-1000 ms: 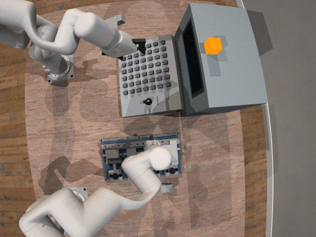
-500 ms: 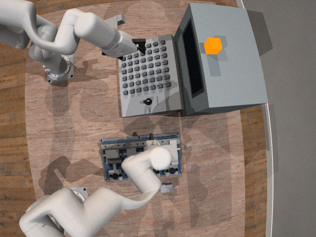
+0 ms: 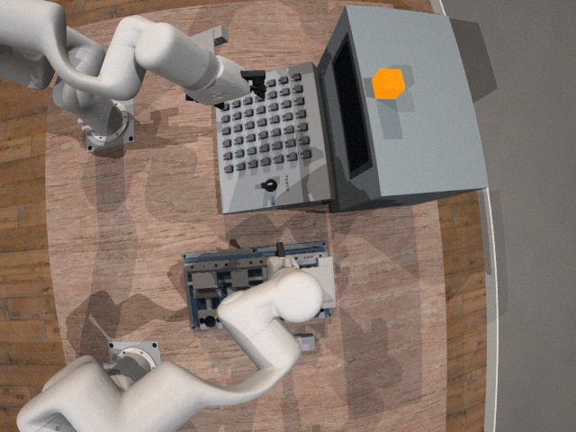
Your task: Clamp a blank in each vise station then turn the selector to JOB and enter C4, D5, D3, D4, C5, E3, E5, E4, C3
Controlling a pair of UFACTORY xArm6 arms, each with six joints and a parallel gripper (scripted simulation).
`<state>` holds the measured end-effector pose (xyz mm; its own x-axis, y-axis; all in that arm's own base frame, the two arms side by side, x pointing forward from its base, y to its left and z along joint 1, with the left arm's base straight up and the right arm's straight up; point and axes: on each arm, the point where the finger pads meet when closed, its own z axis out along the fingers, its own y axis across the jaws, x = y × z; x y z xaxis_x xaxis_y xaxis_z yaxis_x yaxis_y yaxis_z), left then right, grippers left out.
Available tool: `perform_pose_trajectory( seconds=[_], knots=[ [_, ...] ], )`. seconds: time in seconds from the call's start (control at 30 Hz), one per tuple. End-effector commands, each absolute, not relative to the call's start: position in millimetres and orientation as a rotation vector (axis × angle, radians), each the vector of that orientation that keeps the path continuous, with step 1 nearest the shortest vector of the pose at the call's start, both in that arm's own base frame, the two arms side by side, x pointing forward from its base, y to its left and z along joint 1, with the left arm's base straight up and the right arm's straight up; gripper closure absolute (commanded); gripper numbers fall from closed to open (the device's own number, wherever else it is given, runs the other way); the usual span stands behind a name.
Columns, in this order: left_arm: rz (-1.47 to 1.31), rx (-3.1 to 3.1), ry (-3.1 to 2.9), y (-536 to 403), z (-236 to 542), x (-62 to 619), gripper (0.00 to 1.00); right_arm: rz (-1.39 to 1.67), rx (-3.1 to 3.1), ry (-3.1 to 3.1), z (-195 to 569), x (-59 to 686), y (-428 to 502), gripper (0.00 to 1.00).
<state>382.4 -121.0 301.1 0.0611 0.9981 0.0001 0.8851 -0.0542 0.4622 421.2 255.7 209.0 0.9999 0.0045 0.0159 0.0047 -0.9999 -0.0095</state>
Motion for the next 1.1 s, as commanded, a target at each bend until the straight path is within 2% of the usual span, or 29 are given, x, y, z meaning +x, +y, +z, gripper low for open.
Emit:
perform_pose_trajectory(
  seconds=[0.0,0.27,0.5,0.67,0.73,0.8,1.07],
  knots=[
    [0.465,2.003,1.884,-121,303,383,0.0,-0.007,-3.139,-0.007,243,421,255,0.31],
    [0.465,2.003,1.884,-121,303,383,0.0,-0.007,-3.139,-0.005,243,427,244,0.31],
    [0.465,2.003,1.884,-121,303,383,0.0,-0.008,-3.141,0.031,239,461,130,0.31],
    [0.465,2.003,1.884,-121,303,383,0.0,-0.008,-3.141,0.031,171,472,85,0.31],
    [0.465,2.003,1.884,-121,303,383,0.0,-0.008,-3.141,0.031,171,472,85,0.31],
    [0.465,2.003,1.884,-121,303,383,0.0,-0.008,-3.141,0.031,121,479,59,0.31],
    [0.465,2.003,1.884,-121,303,383,0.0,-0.008,-3.141,0.031,104,483,52,0.31]
  ],
)
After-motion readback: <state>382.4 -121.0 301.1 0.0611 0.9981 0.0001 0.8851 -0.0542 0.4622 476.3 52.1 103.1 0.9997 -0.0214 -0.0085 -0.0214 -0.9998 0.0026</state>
